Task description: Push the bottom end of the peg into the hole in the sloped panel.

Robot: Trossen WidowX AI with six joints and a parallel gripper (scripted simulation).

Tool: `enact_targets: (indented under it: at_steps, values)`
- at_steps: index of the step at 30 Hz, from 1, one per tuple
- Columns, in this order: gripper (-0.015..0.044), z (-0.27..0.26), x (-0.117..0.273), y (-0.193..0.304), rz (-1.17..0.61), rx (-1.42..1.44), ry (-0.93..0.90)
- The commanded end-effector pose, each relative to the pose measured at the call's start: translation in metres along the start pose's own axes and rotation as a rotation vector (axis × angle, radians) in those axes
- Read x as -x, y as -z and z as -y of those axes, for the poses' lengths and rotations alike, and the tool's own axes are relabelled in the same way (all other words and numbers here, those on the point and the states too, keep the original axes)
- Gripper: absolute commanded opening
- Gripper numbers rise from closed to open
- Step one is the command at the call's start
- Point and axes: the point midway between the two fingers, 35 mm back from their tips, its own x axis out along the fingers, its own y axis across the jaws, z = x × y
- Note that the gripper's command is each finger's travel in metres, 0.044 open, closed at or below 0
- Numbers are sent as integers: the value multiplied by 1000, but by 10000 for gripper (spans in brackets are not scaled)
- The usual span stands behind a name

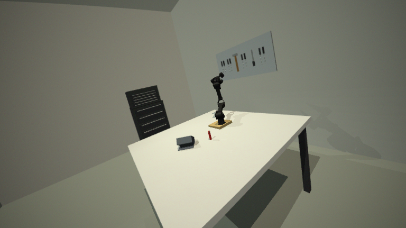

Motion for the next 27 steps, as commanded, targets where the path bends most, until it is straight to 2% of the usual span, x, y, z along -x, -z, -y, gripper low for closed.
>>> enact_targets:
  at_steps: [1,5,12,27]
  values:
    - [426,0,0,1,-3,0,-1]
    - [440,-11,6,23,-65,-12,-32]
    - [440,-47,36,94,-278,-45,-123]
    - [440,-108,139,224,-727,-77,-259]
